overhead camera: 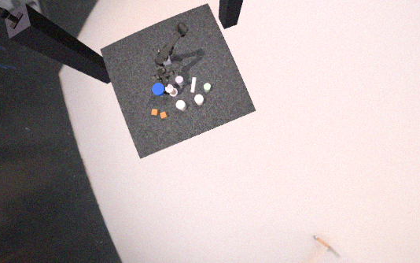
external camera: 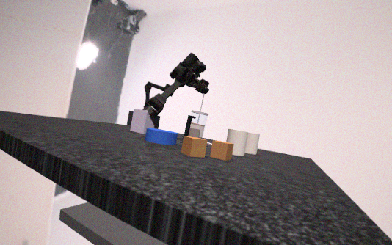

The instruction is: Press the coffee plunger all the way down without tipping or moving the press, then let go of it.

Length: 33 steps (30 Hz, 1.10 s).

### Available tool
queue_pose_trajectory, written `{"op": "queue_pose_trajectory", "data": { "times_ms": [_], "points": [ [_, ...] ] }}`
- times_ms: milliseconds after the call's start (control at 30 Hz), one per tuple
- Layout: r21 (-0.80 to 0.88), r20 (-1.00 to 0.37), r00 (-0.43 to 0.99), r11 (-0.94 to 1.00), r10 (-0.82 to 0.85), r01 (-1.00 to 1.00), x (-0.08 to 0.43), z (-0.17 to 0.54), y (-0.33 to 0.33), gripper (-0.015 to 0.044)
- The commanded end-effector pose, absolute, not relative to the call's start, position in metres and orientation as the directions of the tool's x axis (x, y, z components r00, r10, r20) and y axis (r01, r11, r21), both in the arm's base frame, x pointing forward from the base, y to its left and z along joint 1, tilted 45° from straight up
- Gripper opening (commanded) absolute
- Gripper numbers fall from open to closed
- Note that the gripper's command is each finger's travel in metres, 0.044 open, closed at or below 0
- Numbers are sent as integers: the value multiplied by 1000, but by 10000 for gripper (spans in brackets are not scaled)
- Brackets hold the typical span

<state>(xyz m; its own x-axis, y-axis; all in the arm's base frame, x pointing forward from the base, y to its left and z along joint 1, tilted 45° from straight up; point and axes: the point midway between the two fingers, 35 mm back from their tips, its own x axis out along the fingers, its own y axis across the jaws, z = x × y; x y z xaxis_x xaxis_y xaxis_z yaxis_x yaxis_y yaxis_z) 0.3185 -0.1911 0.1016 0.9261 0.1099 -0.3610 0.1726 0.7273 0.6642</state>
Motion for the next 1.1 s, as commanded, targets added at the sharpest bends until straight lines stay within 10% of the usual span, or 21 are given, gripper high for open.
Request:
{"op": "queue_pose_trajectory", "data": {
  "times_ms": [0, 1067],
  "points": [
    [700, -399, 901, 691, 168, 181, 319, 74, -168, 123],
    [704, -391, 905, 688, 168, 177, 337, 54, -149, 123]
  ]
}}
